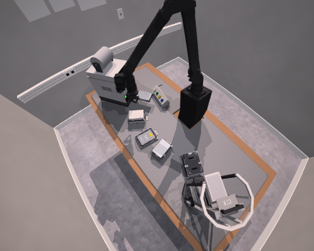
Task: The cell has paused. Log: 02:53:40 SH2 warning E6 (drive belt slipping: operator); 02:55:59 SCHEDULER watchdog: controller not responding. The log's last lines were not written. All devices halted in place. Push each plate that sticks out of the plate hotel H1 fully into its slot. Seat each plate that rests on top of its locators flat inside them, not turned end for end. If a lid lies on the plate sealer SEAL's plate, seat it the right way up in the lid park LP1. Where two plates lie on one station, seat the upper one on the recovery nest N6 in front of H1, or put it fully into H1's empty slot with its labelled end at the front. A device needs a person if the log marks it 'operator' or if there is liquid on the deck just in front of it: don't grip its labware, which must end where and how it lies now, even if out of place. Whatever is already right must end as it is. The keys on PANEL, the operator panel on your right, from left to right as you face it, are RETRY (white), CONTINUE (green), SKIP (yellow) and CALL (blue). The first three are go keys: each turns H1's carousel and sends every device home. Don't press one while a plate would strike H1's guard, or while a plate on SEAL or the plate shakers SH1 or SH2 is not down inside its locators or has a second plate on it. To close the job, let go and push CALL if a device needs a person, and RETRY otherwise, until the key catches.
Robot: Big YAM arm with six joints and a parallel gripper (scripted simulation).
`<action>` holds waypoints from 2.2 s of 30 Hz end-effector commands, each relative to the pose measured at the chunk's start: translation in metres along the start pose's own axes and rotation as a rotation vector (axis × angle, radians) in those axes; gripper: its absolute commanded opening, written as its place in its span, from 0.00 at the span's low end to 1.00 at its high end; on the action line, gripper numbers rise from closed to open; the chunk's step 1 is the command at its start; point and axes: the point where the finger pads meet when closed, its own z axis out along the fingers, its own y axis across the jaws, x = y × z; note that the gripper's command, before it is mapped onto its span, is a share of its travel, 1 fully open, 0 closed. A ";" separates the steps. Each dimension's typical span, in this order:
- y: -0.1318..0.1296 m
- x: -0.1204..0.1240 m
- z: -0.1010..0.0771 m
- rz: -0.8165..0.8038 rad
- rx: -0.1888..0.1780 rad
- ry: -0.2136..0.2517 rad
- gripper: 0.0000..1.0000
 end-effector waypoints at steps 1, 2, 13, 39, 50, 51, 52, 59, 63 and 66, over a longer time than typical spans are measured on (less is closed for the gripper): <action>-0.013 -0.012 -0.001 0.193 0.011 -0.002 1.00; -0.013 -0.012 -0.001 0.226 0.011 -0.002 1.00; 0.029 -0.025 -0.003 0.019 0.006 -0.006 1.00; 0.101 -0.048 -0.003 0.041 0.004 -0.007 1.00; 0.095 -0.041 0.000 -0.177 0.004 0.001 1.00; 0.095 -0.041 0.000 -0.200 0.004 0.001 1.00; 0.095 -0.041 0.000 -0.223 0.003 0.001 1.00; 0.095 -0.041 0.000 -0.387 0.003 0.001 1.00; 0.095 -0.041 0.000 -0.480 0.003 0.002 1.00; 0.095 -0.041 0.000 -0.503 0.003 0.002 1.00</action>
